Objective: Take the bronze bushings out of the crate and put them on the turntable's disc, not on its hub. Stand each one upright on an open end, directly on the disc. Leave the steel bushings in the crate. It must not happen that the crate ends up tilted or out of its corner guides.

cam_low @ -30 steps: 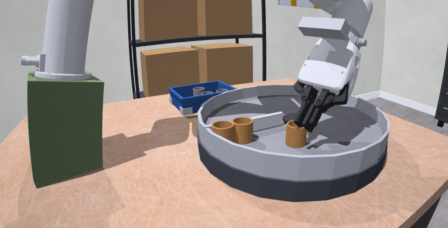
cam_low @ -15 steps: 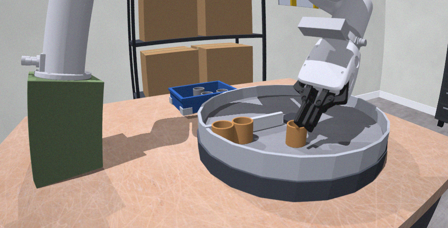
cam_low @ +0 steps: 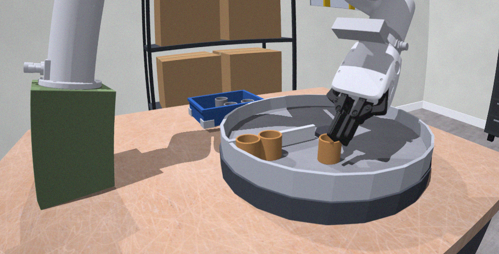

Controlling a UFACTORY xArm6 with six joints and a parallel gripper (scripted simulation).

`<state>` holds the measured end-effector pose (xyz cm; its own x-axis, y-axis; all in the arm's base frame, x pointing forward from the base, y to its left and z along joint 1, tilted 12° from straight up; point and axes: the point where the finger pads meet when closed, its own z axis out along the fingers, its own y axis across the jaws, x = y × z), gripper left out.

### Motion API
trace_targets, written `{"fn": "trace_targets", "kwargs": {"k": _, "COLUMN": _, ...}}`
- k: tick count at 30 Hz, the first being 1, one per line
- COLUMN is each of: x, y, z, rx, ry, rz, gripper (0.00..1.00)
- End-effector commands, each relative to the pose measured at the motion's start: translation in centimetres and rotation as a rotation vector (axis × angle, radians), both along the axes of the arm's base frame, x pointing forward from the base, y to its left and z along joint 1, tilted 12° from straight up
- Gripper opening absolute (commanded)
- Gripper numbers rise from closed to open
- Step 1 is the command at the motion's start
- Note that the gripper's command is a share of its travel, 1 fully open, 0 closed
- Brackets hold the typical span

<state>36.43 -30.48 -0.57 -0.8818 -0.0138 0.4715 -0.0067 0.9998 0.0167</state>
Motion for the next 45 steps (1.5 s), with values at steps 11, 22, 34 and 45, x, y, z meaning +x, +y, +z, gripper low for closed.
{"fn": "trace_targets", "kwargs": {"k": 11, "x": -0.5, "y": -0.2, "z": 3.3, "rx": -0.004, "ry": -0.005, "rz": 0.000, "gripper": 0.13}}
{"fn": "trace_targets", "kwargs": {"k": 22, "x": -0.6, "y": -0.2, "z": 3.9, "rx": -0.004, "ry": -0.005, "rz": 0.000, "gripper": 1.00}}
{"fn": "trace_targets", "kwargs": {"k": 34, "x": -2.2, "y": -0.4, "z": 11.0, "rx": -0.004, "ry": -0.005, "rz": 0.000, "gripper": 1.00}}
{"fn": "trace_targets", "kwargs": {"k": 45, "x": -2.2, "y": -0.4, "z": 11.0, "rx": -0.004, "ry": -0.005, "rz": 0.000, "gripper": 1.00}}
